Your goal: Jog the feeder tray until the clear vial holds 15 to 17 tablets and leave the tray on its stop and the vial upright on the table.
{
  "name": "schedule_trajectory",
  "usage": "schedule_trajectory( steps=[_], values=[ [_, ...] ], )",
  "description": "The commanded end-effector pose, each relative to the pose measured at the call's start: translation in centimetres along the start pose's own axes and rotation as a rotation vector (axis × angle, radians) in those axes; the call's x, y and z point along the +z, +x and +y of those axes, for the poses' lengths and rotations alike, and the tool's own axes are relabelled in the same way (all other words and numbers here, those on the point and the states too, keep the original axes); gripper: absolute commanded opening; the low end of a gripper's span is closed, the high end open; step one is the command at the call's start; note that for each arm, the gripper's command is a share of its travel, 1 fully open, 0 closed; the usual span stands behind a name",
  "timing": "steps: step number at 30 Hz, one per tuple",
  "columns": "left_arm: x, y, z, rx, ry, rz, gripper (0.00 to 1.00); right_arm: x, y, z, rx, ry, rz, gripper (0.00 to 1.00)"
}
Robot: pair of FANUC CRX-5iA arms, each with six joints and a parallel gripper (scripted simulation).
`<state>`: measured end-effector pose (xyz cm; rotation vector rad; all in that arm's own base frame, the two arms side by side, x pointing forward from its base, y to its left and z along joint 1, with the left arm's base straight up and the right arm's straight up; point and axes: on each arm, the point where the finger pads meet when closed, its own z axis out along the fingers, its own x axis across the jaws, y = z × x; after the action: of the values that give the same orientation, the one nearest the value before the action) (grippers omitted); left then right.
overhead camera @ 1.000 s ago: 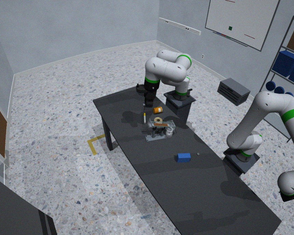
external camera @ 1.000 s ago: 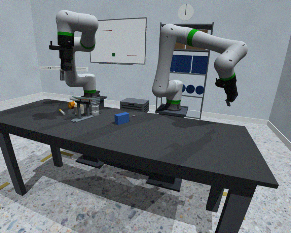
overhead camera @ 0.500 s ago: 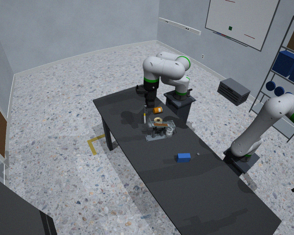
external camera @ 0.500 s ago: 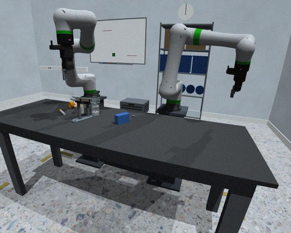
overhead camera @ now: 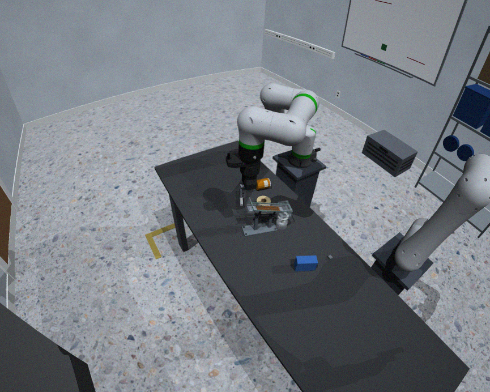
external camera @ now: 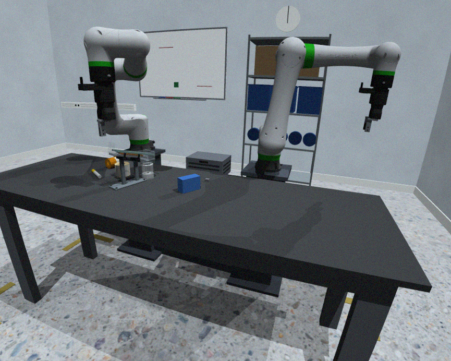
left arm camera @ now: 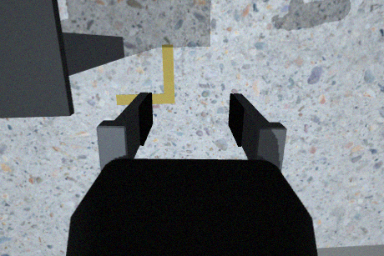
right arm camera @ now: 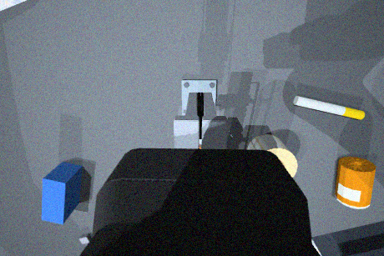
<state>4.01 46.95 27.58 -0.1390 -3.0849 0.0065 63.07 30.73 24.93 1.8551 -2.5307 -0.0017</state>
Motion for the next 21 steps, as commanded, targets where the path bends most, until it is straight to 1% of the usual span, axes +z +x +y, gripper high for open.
schedule_trajectory(
  steps=[1, 7, 11, 14, 21],
  values=[
    [-0.7, 0.6, 0.2, -0.014, 0.001, -0.032, 1.0, 0.8, 0.0, -0.1, 0.0, 0.005, -0.004, 0.0],
    [-1.3, 1.2, 0.3, -0.028, -0.006, -0.053, 1.0, 4.1, -0.1, -0.1, 0.0, 0.005, -0.004, 0.0],
    [-1.3, 1.2, 0.3, -0.028, -0.006, -0.053, 1.0, 5.5, -0.1, -0.1, 0.0, 0.005, -0.004, 0.0],
    [-1.3, 1.2, 0.3, -0.028, -0.006, -0.053, 1.0, 6.0, -0.1, -0.1, 0.0, 0.005, -0.004, 0.0],
    [-1.3, 1.2, 0.3, -0.028, -0.006, -0.053, 1.0, 6.1, -0.1, 0.0, 0.0, 0.005, -0.004, 0.0]
  ],
)
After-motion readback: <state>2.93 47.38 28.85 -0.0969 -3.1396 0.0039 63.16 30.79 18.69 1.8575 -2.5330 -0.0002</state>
